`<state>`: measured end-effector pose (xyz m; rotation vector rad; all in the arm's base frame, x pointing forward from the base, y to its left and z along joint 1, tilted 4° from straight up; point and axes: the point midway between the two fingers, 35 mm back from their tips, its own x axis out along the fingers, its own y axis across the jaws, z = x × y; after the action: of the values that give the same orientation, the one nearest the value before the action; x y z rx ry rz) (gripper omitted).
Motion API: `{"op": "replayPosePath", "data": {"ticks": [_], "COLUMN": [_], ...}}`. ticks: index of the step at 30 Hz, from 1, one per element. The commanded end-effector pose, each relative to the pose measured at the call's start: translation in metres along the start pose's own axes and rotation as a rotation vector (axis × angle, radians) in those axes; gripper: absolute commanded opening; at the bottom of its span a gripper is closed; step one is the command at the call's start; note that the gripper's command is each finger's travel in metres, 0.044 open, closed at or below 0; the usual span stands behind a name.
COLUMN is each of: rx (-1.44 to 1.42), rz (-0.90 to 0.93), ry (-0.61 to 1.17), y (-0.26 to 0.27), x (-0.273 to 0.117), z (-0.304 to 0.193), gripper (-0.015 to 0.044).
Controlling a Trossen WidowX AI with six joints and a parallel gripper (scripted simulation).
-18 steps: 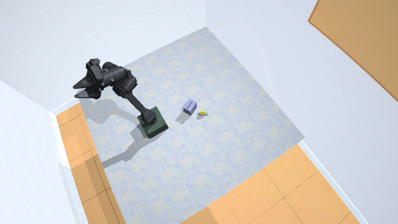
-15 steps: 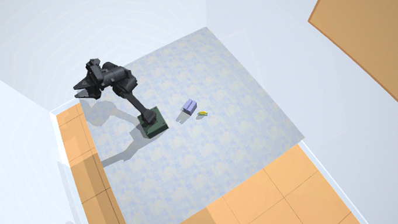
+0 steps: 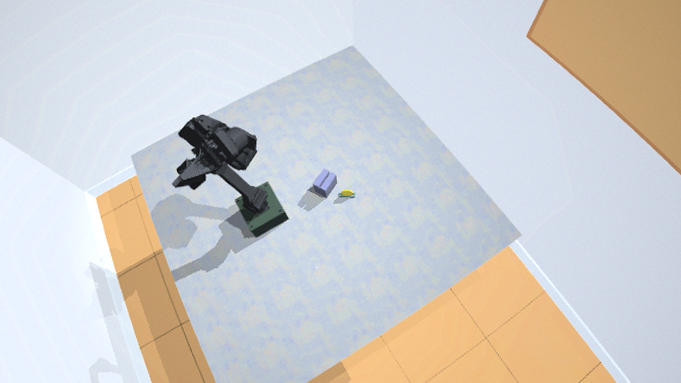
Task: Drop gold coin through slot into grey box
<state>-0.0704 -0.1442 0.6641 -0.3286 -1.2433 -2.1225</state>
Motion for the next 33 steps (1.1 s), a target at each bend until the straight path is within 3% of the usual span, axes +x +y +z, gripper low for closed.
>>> {"op": "replayPosePath", "data": {"ticks": [1, 16, 25, 33], "rx": [-0.043, -0.311, -0.406, -0.497], "rz": [0.084, 0.507, 0.831, 1.088], "ry": [0.047, 0.305, 0.586, 0.851], "y": [0.023, 0.109, 0.149, 0.148], "x": [-0.006, -0.075, -0.184, -0.299], "z": [-0.026, -0.152, -0.251, -0.314], "gripper": [0.0161, 0.0161, 0.0161, 0.0161]}}
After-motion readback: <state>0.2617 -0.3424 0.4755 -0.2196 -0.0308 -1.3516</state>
